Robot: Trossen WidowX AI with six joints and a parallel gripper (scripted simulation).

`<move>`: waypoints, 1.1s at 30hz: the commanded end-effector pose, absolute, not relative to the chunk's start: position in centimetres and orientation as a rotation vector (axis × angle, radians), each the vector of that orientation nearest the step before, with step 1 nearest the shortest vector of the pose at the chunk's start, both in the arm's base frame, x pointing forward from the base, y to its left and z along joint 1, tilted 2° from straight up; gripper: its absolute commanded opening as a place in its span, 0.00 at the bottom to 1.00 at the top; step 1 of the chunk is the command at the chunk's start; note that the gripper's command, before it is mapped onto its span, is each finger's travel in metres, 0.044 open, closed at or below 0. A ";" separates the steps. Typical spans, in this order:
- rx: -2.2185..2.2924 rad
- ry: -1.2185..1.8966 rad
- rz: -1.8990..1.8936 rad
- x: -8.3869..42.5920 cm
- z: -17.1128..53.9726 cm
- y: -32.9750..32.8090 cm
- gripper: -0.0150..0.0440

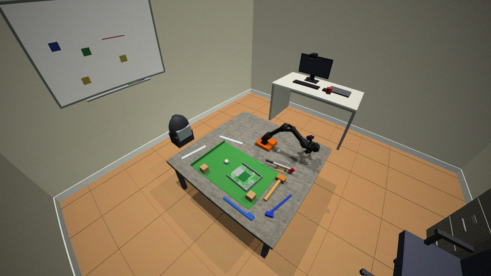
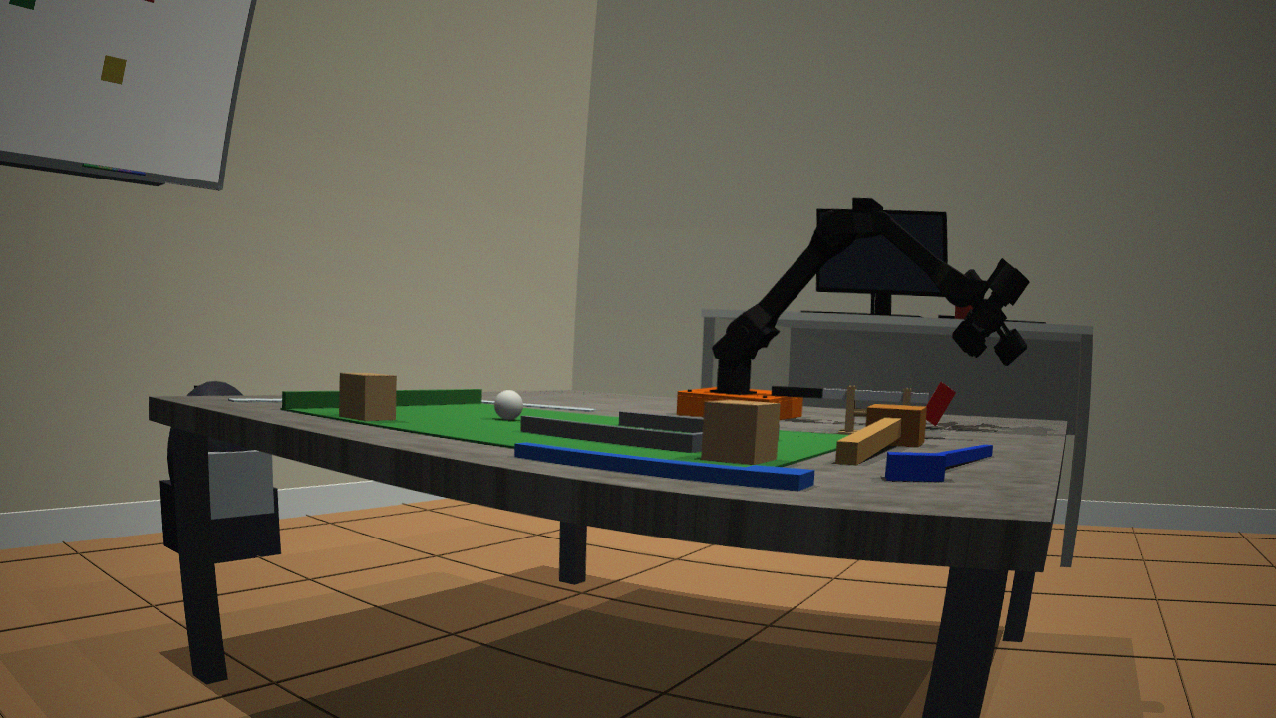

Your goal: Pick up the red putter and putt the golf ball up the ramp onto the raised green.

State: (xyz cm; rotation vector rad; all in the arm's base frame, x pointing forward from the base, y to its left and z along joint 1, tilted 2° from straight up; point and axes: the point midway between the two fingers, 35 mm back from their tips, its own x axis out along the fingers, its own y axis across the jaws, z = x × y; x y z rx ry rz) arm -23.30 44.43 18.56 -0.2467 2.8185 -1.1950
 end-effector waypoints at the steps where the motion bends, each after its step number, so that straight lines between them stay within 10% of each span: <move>1: -0.237 2.815 -1.204 -23.2 18.5 44.5 0.98; 17: 1.189 1.753 -2.578 -0.9 15.1 46.8 1.00; 33: 2.285 -0.856 -3.202 18.7 11.1 27.8 1.00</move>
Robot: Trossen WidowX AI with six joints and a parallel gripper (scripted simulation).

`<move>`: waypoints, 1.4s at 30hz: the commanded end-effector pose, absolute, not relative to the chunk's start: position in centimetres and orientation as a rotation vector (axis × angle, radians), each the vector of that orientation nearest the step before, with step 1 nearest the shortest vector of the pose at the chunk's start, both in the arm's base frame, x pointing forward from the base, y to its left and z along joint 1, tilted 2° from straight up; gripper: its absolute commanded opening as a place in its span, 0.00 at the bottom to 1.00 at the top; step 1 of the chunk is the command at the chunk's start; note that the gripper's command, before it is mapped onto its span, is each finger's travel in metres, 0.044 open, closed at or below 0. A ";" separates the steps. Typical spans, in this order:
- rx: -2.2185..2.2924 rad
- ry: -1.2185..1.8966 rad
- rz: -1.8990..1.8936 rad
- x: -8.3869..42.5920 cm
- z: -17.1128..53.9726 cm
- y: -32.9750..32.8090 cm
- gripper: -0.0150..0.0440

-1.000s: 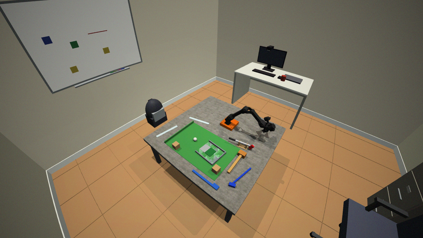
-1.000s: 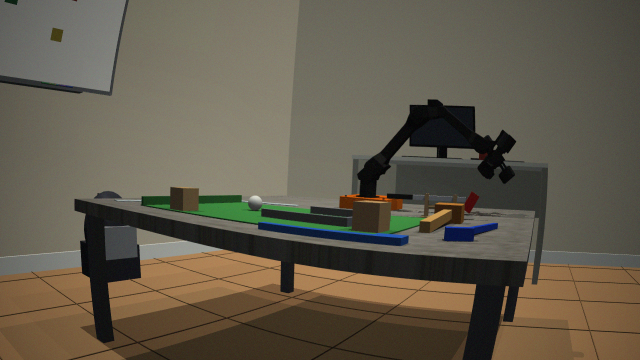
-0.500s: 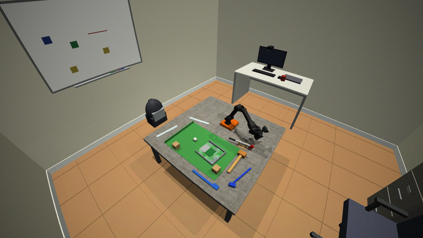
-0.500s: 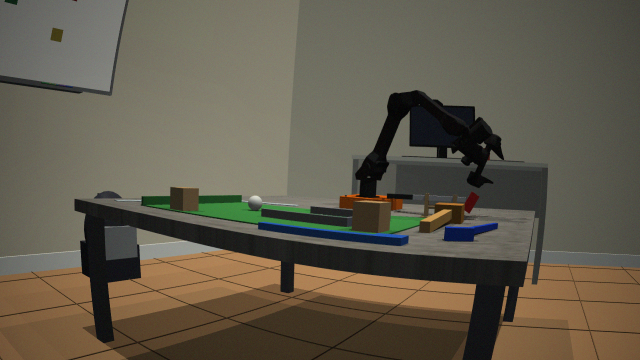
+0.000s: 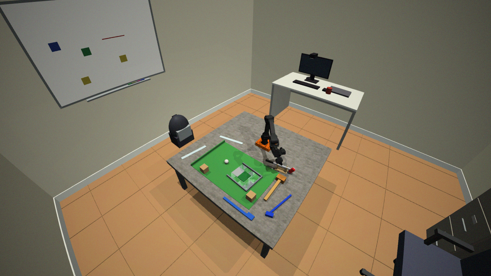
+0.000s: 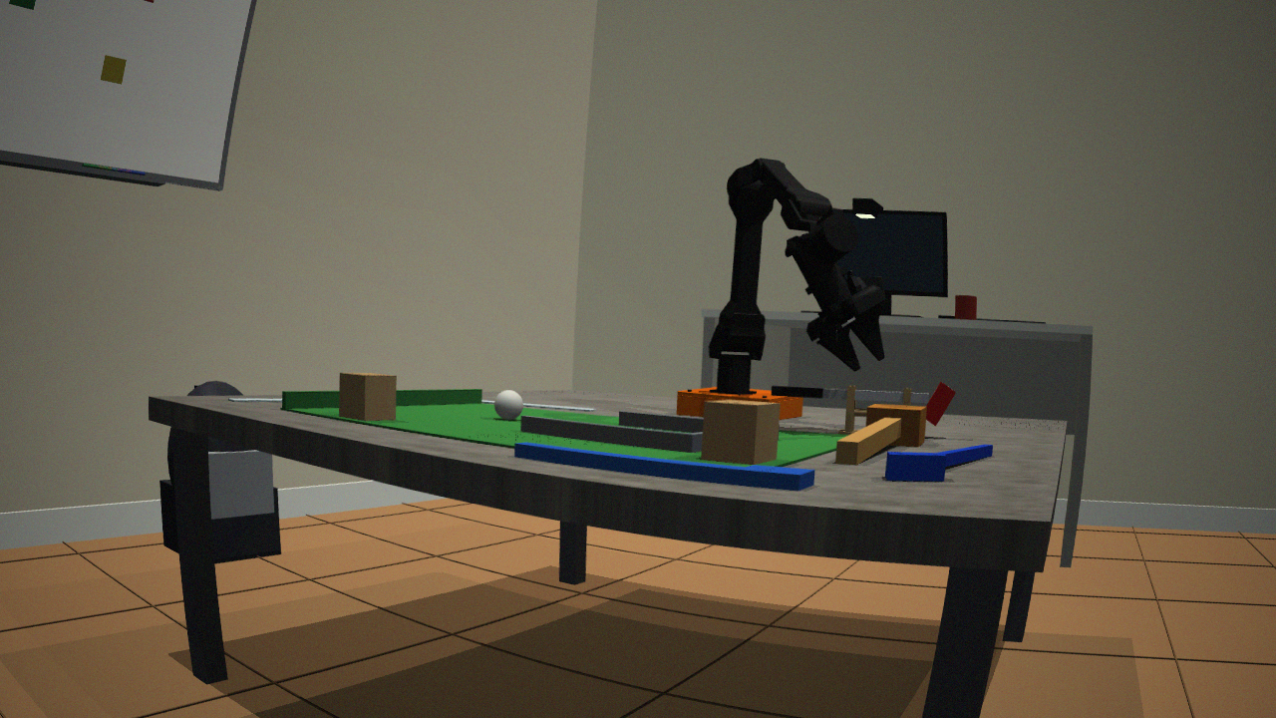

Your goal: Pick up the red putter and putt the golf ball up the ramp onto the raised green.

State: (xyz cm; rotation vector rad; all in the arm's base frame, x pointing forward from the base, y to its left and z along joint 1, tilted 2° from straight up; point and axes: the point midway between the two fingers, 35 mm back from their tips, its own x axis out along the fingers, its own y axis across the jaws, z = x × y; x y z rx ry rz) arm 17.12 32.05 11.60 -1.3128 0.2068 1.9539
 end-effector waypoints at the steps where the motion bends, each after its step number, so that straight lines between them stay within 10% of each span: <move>1: -1.264 0.581 1.727 19.2 11.0 26.2 1.00; 42: -1.212 0.810 1.548 20.3 4.6 22.3 1.00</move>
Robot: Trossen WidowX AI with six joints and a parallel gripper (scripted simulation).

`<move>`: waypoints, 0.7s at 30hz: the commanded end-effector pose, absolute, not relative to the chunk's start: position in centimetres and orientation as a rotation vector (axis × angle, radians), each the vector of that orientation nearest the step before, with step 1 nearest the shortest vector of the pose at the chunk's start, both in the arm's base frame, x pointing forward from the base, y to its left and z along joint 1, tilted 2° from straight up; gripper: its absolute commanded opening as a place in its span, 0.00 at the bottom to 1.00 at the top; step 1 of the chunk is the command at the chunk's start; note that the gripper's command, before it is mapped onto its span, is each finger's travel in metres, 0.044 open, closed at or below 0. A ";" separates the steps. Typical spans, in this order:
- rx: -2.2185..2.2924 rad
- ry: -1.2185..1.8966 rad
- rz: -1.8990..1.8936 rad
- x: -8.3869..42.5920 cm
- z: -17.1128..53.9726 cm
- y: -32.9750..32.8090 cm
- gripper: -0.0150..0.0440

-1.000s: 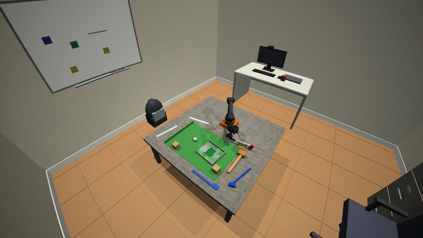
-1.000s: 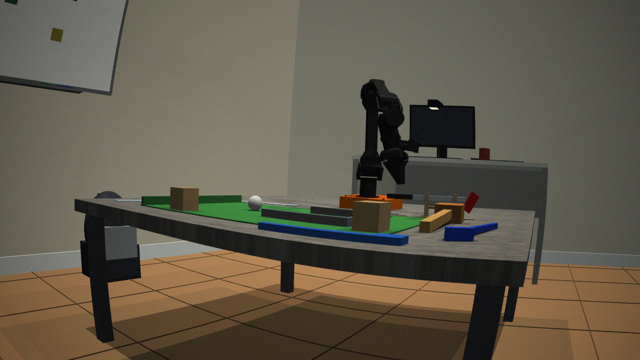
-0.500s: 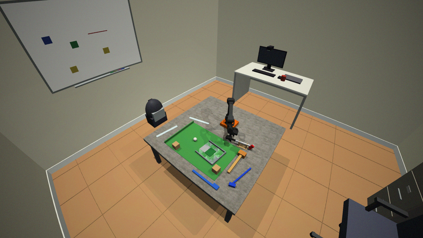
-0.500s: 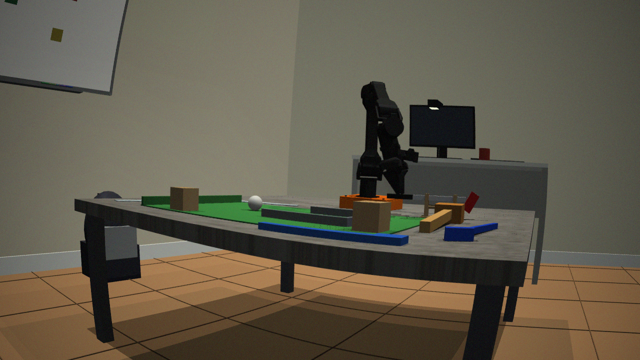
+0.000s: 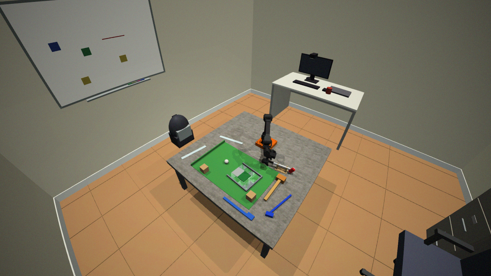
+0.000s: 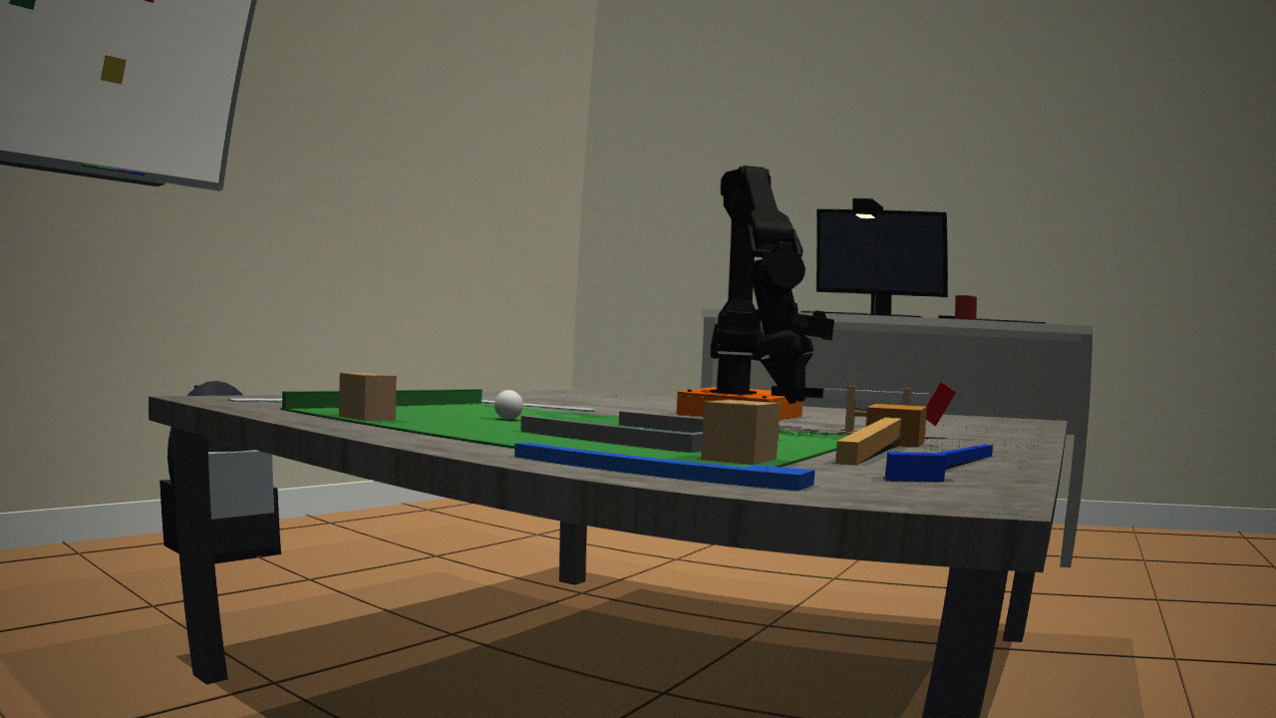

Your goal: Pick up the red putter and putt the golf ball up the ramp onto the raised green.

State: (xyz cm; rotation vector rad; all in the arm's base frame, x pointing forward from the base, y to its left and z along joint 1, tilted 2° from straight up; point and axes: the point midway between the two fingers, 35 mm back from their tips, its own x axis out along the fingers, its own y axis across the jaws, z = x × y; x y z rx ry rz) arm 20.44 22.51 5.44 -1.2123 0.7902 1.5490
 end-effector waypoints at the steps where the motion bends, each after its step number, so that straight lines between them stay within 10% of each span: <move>1: -1.212 0.810 1.548 20.3 4.5 22.3 1.00; 11: -1.212 0.810 1.548 20.3 3.6 22.3 1.00; 21: -1.212 0.797 1.551 20.4 4.0 22.5 0.56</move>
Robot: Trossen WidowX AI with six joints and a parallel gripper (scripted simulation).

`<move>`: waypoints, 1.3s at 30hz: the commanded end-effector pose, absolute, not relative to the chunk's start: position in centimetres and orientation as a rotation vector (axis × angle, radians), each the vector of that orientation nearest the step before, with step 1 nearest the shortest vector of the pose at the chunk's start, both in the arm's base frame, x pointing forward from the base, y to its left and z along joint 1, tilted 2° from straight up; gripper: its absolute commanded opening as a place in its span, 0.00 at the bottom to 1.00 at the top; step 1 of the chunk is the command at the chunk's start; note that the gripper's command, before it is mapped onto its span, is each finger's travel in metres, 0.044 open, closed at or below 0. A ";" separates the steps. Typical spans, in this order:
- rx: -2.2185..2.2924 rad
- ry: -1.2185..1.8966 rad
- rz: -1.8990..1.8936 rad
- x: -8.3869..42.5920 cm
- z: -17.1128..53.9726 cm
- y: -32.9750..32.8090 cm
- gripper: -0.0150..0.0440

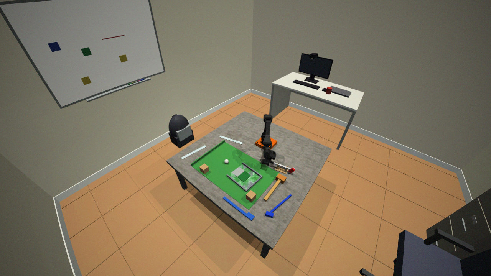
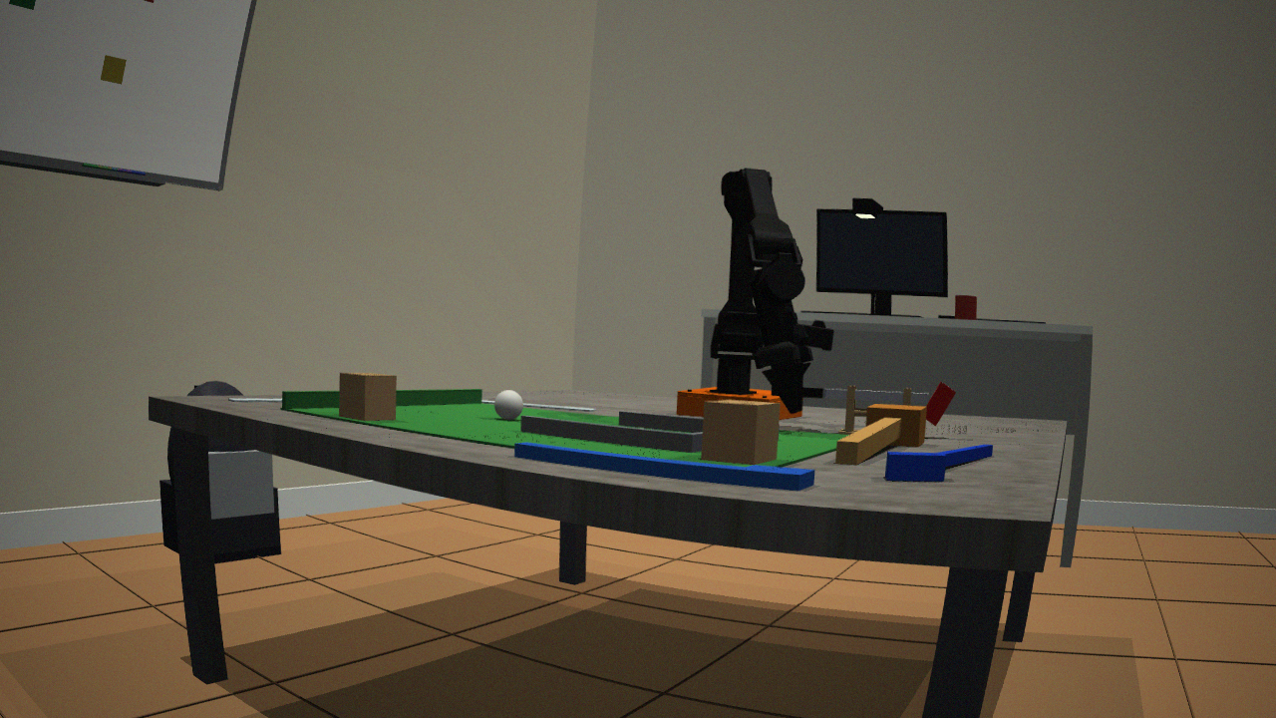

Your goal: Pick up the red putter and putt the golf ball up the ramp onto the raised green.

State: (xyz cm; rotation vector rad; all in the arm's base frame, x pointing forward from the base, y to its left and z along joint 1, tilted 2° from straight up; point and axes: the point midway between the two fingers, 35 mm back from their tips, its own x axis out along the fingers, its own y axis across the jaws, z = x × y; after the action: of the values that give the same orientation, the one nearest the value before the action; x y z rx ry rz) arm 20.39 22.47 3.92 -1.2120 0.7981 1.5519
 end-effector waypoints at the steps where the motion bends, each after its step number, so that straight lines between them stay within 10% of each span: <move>1: -1.212 0.797 1.551 20.4 4.0 22.5 0.51; 12: -1.212 0.797 1.551 20.4 4.1 22.5 0.25; 39: -1.167 0.870 1.477 21.4 13.2 20.7 0.25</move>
State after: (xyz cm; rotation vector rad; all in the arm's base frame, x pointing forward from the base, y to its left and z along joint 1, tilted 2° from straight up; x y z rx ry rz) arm 20.48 21.49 13.18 -1.1986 0.8338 1.5247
